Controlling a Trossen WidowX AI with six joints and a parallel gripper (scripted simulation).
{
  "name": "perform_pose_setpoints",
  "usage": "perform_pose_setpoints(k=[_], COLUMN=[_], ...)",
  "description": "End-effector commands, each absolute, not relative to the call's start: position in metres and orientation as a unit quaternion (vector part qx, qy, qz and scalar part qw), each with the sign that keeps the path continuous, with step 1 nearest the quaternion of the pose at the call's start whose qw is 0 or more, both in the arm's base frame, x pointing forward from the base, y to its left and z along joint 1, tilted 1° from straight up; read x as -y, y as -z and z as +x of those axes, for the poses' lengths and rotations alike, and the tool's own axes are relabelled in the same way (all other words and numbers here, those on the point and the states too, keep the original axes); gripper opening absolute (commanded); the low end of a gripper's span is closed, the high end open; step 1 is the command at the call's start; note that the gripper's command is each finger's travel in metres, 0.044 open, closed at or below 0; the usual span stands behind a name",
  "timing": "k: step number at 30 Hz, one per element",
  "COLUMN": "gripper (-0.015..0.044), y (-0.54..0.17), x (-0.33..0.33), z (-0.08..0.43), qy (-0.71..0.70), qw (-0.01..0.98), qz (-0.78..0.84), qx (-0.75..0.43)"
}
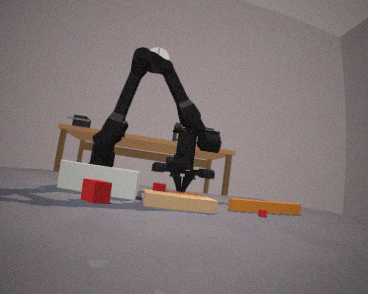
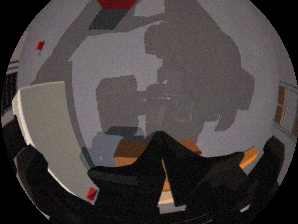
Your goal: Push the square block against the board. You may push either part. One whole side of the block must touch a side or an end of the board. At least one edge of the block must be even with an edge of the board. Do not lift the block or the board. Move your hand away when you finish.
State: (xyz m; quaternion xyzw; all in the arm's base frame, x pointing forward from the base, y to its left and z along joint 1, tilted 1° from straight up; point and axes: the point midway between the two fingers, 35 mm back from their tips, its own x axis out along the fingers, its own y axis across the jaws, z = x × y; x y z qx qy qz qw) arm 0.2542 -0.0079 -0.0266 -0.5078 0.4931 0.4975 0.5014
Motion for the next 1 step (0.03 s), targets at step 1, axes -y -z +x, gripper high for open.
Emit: perform_pose_setpoints(k=[1], gripper=[0.0000], y=[0.0267], x=[0.0052], z=[0.2547], qy=[-0.497], qw=[0.500], qz=[-0.509], qx=[-0.494])
